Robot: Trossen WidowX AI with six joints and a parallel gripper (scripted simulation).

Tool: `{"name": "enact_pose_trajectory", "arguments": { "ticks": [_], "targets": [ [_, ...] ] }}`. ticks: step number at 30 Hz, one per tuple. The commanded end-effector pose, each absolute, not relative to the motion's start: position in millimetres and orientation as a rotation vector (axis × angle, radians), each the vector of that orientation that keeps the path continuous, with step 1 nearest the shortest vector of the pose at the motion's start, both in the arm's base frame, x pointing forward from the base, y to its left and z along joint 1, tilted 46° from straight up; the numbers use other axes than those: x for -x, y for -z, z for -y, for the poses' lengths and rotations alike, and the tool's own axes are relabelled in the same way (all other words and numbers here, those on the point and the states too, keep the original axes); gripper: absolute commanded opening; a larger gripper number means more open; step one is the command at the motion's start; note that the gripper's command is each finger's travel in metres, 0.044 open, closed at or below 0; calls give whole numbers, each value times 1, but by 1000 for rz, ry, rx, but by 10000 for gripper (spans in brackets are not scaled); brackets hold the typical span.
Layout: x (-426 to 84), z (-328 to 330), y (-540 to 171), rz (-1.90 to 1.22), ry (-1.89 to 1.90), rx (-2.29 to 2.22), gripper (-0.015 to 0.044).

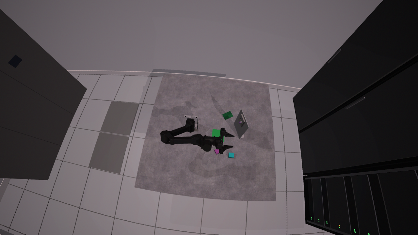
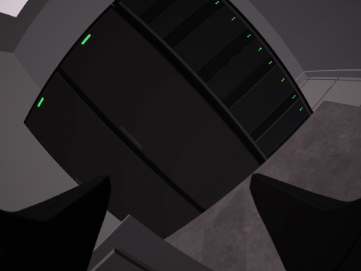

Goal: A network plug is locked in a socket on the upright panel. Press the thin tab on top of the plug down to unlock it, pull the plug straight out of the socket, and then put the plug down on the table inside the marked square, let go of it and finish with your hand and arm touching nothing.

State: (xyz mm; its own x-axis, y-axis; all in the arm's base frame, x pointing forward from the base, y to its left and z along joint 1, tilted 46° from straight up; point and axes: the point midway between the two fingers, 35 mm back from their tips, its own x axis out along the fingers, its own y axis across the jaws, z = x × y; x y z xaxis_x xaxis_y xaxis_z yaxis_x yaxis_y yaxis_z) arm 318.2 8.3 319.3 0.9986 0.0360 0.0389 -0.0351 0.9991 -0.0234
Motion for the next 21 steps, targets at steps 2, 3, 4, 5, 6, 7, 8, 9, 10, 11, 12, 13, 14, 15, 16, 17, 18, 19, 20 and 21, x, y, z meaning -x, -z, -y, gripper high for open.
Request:
{"name": "enact_pose_trajectory", "arguments": {
  "ticks": [2, 3, 4, 5, 6, 7, 8, 9, 10, 11, 12, 13, 14, 15, 16, 17, 18, 19, 20, 21],
  "targets": [
    [-320, -9, -312, 20, -48, 1, 348],
    [-321, -10, -303, -4, -64, -26, 321],
    [-322, -11, -292, -35, -82, -61, 295],
    [-323, -12, -280, -67, -99, -97, 269],
    [-324, -13, -269, -99, -115, -135, 243],
    [-324, -13, -257, -132, -130, -174, 216],
    [-324, -14, -246, -165, -144, -213, 190],
    [-323, -15, -235, -199, -157, -254, 164],
    [-322, -16, -224, -232, -169, -296, 156],
    [-321, -17, -213, -266, -180, -339, 156],
    [-319, -18, -203, -301, -190, -383, 156],
    [-317, -19, -192, -335, -198, -428, 156],
    [-314, -20, -182, -370, -206, -474, 156],
    [-311, -21, -172, -405, -213, -521, 156],
    [-308, -22, -162, -440, -218, -569, 156],
    [-304, -24, -152, -475, -223, -618, 156],
    [-300, -25, -143, -510, -226, -668, 156],
    [-297, -26, -136, -538, -228, -708, 156],
    [-295, -27, -132, -555, -229, -733, 156],
    [-294, -27, -130, -560, -230, -741, 156]
  ]
}}
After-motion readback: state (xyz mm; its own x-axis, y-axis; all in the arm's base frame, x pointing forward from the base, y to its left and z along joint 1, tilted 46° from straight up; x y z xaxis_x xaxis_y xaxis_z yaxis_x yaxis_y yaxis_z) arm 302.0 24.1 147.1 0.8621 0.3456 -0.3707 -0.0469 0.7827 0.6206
